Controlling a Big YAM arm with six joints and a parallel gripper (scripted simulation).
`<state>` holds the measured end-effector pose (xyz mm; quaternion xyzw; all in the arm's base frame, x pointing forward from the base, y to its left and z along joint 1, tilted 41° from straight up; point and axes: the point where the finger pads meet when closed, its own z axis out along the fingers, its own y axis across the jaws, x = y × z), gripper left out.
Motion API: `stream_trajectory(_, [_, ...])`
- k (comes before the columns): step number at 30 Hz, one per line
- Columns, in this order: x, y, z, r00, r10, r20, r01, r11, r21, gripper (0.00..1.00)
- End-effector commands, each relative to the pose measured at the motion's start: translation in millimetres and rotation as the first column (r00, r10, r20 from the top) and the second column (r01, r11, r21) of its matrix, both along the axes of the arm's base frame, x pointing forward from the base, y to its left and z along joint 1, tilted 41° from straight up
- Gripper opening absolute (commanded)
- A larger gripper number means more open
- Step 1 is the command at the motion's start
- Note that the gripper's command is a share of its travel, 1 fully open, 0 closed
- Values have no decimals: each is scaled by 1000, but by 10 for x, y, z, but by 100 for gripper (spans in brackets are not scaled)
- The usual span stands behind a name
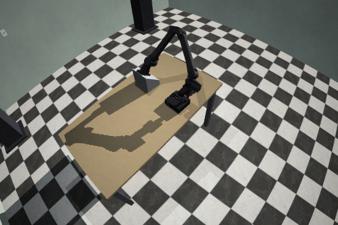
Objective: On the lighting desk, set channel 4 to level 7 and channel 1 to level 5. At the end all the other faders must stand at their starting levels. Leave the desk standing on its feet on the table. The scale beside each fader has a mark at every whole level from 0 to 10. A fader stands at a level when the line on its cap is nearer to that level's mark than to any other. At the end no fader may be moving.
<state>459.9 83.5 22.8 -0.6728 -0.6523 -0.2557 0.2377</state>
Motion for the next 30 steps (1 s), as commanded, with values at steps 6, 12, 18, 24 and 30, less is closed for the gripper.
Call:
stream_trajectory(6, [185, 9, 221, 998, -1, 63, 1, 1000, -9, 0])
stream_trajectory(12, [188, 8, 222, 998, -1, 63, 1, 1000, -9, 0])
stream_trajectory(18, [188, 8, 222, 998, -1, 63, 1, 1000, -9, 0])
stream_trajectory(24, [188, 8, 222, 998, -1, 63, 1, 1000, -9, 0])
stream_trajectory(30, [188, 8, 222, 998, -1, 63, 1, 1000, -9, 0])
